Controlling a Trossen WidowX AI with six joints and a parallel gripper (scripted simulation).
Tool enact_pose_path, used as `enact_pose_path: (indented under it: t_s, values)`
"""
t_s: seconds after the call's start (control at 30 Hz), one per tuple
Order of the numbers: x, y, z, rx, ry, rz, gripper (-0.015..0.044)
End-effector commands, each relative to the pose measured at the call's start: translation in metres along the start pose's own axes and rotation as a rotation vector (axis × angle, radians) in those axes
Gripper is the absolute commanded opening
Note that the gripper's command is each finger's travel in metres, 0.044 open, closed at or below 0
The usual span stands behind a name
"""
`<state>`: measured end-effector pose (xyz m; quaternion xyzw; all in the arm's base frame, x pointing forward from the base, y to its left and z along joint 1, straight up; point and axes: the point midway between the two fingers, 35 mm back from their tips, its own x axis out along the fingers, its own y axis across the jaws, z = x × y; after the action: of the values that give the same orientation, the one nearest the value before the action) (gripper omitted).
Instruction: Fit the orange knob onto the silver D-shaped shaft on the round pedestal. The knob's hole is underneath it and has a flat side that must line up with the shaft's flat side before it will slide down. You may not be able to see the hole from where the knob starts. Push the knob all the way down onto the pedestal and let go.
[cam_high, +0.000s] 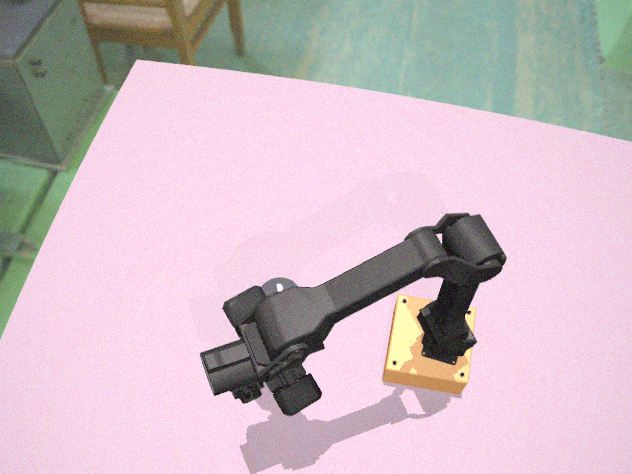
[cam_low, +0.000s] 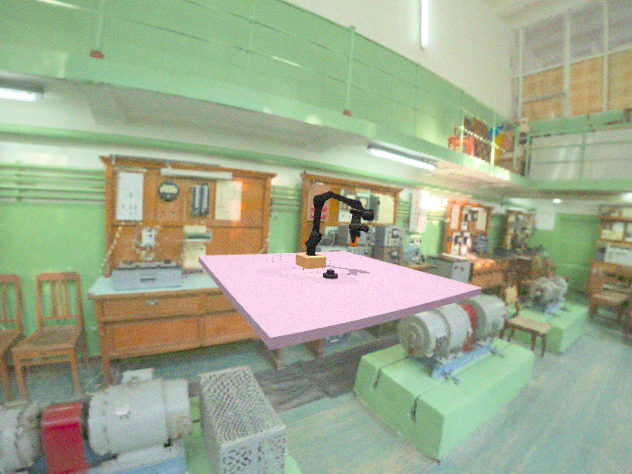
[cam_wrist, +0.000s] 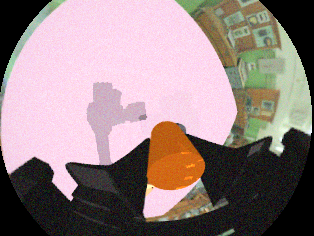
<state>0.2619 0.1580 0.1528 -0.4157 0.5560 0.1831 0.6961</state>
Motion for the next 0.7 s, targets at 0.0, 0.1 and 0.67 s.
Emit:
enact_pose_path:
  t_s: [0.0,0.1,0.67]
  values:
    - [-0.011,-0.001,-0.005,0.003,-0.001,-0.107,0.0000]
    - [-0.018,-0.002,-0.007,0.003,0.000,-0.171,0.0000]
    - [-0.053,-0.004,-0.021,0.003,0.002,-0.533,0.0000]
